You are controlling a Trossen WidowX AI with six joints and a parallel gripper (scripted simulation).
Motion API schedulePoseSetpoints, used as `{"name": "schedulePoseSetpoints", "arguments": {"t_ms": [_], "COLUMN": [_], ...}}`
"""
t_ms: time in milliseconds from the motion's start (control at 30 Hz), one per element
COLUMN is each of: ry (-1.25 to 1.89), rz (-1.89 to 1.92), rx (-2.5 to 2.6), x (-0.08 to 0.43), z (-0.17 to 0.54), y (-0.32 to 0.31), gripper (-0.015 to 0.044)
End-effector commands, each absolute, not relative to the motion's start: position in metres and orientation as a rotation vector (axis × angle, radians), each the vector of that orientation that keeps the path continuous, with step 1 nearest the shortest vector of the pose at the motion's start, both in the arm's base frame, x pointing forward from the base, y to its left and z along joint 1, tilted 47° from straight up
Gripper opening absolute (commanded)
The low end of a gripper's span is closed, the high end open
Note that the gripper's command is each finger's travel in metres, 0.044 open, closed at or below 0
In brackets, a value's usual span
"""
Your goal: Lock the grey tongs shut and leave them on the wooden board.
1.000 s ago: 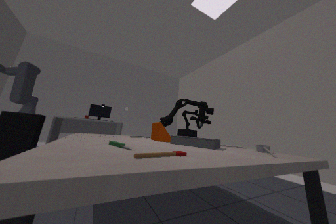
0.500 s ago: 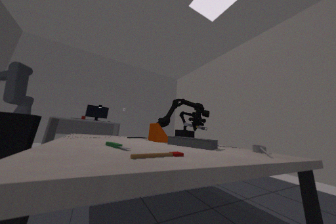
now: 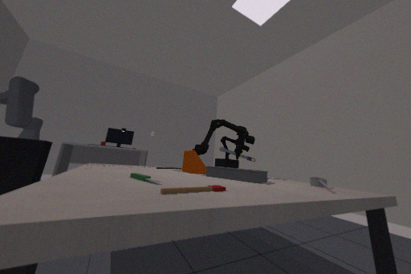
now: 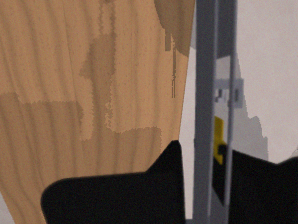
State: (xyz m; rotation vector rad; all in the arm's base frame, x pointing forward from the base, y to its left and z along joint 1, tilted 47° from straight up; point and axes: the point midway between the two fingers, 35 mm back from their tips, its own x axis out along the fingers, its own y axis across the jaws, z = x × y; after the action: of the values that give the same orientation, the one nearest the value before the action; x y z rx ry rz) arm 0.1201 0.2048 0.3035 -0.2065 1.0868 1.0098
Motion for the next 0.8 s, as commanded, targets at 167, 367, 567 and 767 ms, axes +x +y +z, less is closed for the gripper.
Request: {"name": "schedulePoseSetpoints", "arguments": {"t_ms": [167,367,567,767], "ry": [0.820,0.642,0.447,0.236], "rz": [1.236,1.354,1.455,1.537], "rx": [-0.569,-0.783,-0.991,-1.192], "x": [0.100,0.088,0.077,0.066], "z": [0.309,0.312,0.315,0.318], "y": [0.207,0.208,0.208,0.208], "gripper": [-0.0150,-0.0150,-0.0150,-0.0150]}}
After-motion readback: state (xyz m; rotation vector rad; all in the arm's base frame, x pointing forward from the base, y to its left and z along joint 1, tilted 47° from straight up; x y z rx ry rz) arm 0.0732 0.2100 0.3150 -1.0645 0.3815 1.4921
